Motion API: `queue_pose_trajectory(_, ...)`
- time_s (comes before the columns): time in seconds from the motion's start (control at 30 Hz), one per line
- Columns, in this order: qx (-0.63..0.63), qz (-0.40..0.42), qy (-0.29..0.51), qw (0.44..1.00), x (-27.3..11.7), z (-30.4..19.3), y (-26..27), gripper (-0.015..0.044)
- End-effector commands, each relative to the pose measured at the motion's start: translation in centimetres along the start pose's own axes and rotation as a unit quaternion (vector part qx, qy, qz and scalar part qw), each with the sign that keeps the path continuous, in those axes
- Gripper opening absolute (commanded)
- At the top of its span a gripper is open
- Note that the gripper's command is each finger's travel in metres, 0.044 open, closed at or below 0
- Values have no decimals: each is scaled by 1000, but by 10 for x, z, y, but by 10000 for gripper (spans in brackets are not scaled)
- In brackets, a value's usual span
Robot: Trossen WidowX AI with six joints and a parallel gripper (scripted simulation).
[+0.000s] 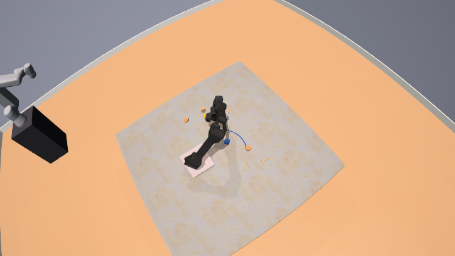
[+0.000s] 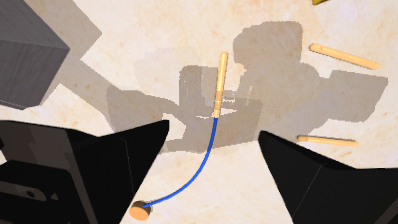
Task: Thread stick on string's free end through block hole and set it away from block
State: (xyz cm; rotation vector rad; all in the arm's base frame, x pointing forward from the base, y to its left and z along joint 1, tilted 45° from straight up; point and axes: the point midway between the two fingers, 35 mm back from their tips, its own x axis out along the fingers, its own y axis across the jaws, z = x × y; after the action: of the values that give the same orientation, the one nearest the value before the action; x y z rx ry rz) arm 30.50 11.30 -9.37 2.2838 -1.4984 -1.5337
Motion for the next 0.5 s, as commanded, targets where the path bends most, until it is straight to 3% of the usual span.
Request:
queue_pose_trajectory(0.0, -8, -4, -2, 1000, -2, 1, -5, 414)
queue_pose_trajectory(0.37, -8, -4, -2, 1000, -2, 1, -5, 125)
queue_pose_trajectory(0.47, -8, -4, -2, 1000, -2, 1, -5, 125)
